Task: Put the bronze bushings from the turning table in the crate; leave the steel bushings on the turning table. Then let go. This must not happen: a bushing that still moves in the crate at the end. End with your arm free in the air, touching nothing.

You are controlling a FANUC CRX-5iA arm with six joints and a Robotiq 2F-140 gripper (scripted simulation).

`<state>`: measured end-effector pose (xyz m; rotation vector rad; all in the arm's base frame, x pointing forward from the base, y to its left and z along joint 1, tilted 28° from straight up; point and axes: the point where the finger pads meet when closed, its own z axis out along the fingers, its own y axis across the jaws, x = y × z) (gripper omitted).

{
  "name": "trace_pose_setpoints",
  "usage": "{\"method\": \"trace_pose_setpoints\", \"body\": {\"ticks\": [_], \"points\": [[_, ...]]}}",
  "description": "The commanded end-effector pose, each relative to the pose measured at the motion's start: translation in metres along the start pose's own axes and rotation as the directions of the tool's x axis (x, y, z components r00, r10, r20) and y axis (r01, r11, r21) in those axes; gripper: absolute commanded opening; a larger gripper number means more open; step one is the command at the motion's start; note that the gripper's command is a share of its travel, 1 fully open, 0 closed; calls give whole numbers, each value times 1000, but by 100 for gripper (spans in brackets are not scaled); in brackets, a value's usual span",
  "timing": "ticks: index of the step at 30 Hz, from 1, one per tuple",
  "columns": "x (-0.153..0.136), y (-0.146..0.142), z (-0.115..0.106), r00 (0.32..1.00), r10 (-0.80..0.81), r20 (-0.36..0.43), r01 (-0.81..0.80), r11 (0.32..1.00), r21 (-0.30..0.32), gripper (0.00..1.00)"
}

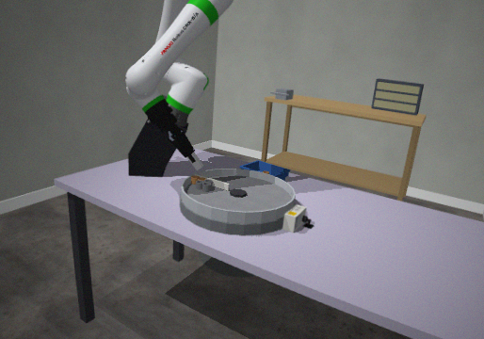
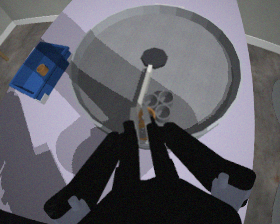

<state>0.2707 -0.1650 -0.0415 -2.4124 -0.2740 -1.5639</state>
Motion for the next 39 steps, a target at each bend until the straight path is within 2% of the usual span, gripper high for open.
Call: {"method": "trace_pose_setpoints", "body": {"ticks": [1, 39], "points": [[-5, 8, -5, 1000, 12, -6, -12, 1000, -7, 6], [-8, 11, -7, 1000, 17, -6, -17, 1000, -11, 6]]}}
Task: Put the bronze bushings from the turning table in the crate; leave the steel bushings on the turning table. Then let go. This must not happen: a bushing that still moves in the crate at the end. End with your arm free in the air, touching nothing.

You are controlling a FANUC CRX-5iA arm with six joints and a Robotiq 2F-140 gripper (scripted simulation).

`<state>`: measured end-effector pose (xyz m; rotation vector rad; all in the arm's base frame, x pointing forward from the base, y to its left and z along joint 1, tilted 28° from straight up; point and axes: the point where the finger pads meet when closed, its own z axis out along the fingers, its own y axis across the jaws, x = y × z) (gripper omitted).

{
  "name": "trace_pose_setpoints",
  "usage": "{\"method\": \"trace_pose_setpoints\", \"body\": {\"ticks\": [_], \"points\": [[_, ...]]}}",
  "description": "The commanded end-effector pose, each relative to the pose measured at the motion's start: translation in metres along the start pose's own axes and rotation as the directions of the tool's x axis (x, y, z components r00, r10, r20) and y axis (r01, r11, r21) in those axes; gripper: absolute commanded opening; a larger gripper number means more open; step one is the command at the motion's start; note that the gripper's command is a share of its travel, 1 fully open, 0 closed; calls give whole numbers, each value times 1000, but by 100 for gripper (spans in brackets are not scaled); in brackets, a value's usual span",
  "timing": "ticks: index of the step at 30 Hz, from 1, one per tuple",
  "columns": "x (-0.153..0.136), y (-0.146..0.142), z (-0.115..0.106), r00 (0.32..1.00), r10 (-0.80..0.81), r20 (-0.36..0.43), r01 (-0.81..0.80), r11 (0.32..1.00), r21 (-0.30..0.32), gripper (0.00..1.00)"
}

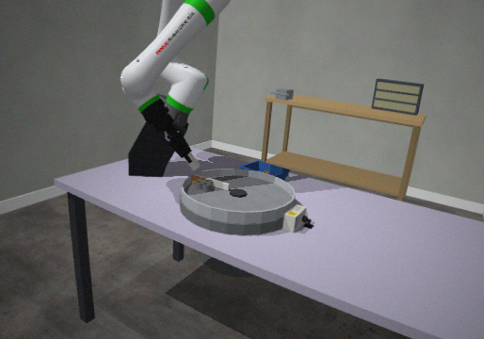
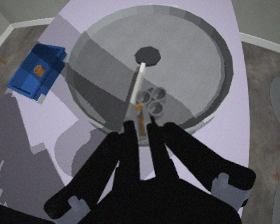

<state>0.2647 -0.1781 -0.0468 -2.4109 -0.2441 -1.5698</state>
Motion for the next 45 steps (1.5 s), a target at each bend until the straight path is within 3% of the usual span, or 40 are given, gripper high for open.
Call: {"method": "trace_pose_setpoints", "body": {"ticks": [1, 10, 45], "points": [[0, 0, 0, 1000, 0, 0, 0, 1000, 0, 6], [-15, 0, 17, 1000, 0, 0, 0, 1000, 0, 6], [-15, 0, 18, 1000, 0, 0, 0, 1000, 0, 6]]}}
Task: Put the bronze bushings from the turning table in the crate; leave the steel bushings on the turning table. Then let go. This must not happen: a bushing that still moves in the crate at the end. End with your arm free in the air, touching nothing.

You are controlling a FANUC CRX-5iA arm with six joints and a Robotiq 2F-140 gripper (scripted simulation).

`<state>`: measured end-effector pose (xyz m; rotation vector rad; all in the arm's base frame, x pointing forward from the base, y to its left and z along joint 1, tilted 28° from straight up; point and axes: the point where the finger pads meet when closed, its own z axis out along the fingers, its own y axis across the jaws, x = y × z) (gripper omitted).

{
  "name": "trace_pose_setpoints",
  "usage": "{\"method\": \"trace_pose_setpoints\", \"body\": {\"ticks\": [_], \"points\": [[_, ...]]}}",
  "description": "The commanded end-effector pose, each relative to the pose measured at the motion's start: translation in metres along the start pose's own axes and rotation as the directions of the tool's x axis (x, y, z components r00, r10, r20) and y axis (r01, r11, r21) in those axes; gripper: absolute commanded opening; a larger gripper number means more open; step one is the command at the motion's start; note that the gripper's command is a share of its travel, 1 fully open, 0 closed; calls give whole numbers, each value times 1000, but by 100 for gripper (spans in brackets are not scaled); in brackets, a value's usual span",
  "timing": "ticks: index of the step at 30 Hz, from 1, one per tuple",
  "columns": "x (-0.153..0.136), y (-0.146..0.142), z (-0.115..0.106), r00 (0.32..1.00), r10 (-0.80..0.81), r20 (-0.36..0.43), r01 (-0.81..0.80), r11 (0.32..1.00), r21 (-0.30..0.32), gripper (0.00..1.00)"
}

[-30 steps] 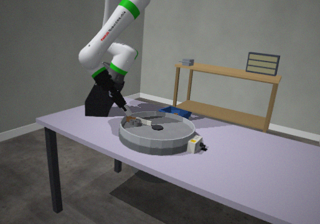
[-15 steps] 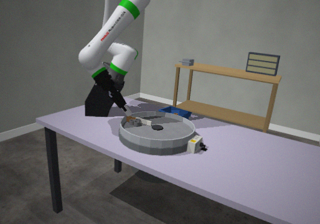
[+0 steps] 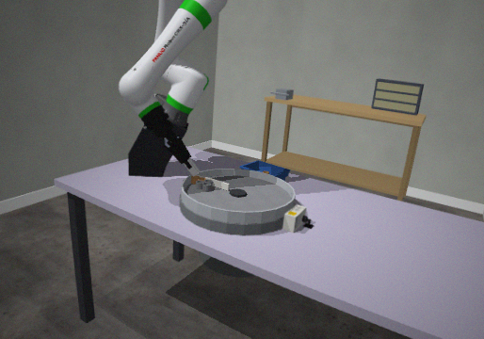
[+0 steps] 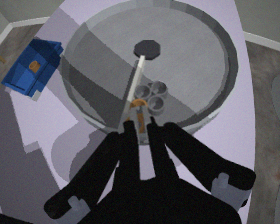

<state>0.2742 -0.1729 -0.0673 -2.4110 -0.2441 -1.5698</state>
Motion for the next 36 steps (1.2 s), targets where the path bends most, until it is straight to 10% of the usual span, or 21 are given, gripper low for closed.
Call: {"method": "trace_pose_setpoints", "body": {"ticks": [1, 36], "points": [[0, 0, 0, 1000, 0, 0, 0, 1000, 0, 6], [-3, 0, 4, 1000, 0, 0, 0, 1000, 0, 6]]}}
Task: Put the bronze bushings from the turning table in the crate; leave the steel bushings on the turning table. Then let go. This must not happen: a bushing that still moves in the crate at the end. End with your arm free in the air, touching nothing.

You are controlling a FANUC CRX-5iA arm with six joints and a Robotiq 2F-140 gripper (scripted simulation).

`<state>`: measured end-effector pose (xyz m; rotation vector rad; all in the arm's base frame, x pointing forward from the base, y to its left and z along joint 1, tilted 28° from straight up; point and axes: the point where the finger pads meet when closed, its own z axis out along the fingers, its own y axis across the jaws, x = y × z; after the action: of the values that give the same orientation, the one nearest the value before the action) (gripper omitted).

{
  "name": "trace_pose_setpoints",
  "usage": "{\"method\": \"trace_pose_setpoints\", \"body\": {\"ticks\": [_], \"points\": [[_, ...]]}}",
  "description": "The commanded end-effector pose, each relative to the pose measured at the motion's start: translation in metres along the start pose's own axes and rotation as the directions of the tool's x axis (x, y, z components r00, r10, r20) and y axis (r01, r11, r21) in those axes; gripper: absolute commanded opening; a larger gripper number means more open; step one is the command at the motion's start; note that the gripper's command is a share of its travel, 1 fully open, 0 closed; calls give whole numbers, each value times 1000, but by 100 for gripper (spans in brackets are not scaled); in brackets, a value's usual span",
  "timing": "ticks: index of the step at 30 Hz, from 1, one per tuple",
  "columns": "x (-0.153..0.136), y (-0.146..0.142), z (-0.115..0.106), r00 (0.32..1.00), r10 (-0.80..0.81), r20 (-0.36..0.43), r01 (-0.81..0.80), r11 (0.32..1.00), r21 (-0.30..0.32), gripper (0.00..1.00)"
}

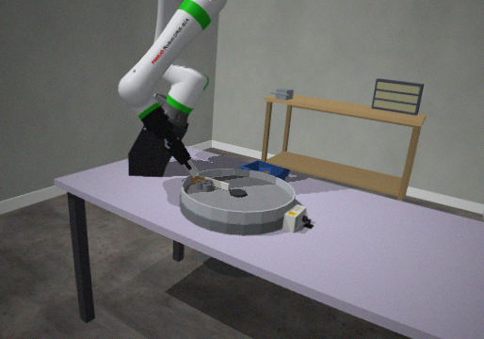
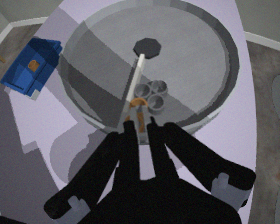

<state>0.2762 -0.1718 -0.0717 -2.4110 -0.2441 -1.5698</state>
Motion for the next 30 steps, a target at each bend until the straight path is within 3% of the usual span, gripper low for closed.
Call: {"method": "trace_pose_setpoints", "body": {"ticks": [1, 30], "points": [[0, 0, 0, 1000, 0, 0, 0, 1000, 0, 6], [-7, 0, 8, 1000, 0, 0, 0, 1000, 0, 6]]}}
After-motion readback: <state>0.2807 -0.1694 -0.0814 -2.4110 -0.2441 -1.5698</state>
